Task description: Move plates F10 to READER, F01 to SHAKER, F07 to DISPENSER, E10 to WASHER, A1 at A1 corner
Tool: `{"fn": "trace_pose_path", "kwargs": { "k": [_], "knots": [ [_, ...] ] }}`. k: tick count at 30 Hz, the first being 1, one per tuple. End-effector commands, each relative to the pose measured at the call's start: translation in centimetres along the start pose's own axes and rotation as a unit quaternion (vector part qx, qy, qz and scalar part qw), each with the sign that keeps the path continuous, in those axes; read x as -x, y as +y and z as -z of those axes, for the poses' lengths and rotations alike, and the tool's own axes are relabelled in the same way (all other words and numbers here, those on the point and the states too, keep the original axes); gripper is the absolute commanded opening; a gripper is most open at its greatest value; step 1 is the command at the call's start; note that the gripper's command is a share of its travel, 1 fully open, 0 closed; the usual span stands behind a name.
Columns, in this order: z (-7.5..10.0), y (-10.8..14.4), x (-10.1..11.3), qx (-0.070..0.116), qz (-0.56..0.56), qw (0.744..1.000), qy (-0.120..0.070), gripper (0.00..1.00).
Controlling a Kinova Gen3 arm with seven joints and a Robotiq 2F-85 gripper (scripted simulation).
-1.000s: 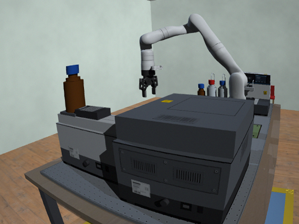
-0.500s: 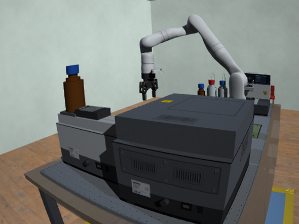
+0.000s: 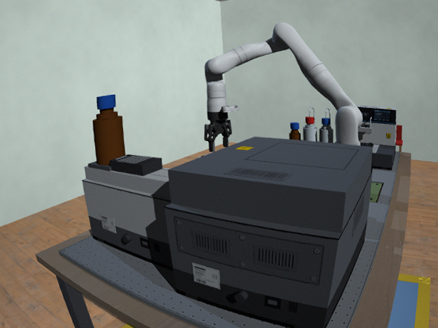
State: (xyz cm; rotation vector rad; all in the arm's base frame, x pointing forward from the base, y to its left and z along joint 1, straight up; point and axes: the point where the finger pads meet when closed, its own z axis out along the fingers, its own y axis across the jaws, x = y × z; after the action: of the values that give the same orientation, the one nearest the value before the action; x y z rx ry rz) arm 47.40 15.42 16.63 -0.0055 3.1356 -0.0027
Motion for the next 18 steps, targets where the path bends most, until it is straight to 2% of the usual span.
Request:
{"fn": "trace_pose_path", "kwargs": {
  "k": [1, 18],
  "knots": [
    [-0.3, 0.0, 0.0, 0.000, 0.000, 1.000, -0.001, 1.00],
    [-2.3, 0.0, 0.0, 0.000, 0.000, 1.000, -0.001, 1.00]
  ]
}}
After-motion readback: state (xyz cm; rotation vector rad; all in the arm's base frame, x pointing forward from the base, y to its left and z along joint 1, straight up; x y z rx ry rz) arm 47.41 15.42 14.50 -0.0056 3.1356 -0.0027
